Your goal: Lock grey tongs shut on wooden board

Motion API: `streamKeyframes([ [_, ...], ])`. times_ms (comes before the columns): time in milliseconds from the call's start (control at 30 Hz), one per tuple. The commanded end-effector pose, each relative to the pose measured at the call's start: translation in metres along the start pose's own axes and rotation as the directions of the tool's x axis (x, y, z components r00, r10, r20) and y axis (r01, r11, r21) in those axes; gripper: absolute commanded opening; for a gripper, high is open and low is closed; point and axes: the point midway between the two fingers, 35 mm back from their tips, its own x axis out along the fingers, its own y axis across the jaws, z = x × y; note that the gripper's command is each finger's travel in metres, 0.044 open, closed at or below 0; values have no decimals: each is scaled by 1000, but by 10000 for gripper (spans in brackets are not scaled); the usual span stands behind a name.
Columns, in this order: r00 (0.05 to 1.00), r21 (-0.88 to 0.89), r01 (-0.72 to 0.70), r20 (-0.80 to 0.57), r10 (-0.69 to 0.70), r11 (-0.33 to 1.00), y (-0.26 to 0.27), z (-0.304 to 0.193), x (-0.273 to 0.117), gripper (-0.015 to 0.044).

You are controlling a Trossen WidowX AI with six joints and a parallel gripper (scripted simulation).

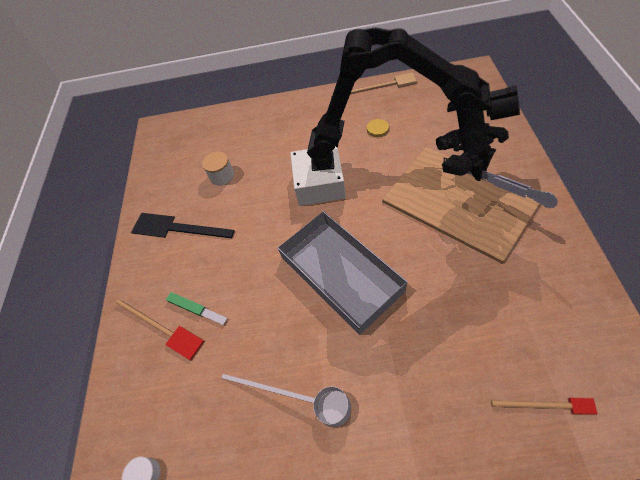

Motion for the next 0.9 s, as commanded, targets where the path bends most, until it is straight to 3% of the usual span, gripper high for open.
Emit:
streamKeyframes([
  [0, 998, 20, 11, 59, -12, 1000, 1, -4, -5, -150],
  [633, 914, 113, 12, 402, -56, 994, 19, 2, -30, -150],
  [867, 908, 117, 11, 414, -59, 993, 19, 3, -31, -150],
])
